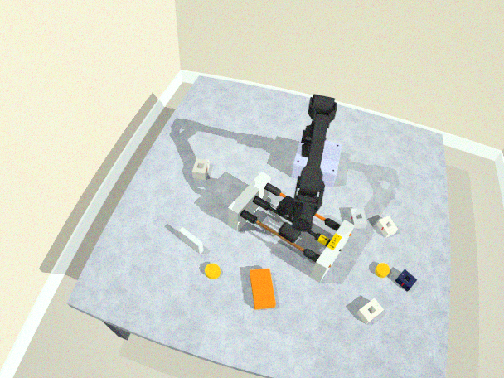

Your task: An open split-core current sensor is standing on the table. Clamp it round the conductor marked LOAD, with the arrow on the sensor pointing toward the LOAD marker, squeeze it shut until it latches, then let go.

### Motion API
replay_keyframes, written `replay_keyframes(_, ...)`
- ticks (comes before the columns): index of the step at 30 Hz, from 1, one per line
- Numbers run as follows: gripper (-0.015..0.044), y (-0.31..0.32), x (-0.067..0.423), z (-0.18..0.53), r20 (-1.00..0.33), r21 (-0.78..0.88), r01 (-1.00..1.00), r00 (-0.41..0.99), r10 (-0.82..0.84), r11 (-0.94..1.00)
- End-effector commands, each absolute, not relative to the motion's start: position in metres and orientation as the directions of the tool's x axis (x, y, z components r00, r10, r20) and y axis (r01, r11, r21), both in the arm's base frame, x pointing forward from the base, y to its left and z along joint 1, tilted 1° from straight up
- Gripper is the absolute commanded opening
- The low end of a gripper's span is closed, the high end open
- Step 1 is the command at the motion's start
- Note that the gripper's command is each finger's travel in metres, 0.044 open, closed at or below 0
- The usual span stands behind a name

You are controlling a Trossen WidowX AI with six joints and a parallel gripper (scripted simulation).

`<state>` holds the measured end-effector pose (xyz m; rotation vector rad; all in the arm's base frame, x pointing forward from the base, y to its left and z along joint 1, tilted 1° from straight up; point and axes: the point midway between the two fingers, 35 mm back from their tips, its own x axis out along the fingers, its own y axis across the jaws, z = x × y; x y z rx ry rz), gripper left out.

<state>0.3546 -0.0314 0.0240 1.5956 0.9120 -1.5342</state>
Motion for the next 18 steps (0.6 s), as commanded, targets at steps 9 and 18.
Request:
replay_keyframes(9, 0.0, -0.0315, 0.3548, 0.0246, -0.999, 0.031, 0.876, 0.038, 0.004, -0.482)
replay_keyframes(18, 0.0, -0.0315, 0.3548, 0.0246, -0.999, 0.031, 0.876, 0.038, 0.004, -0.482)
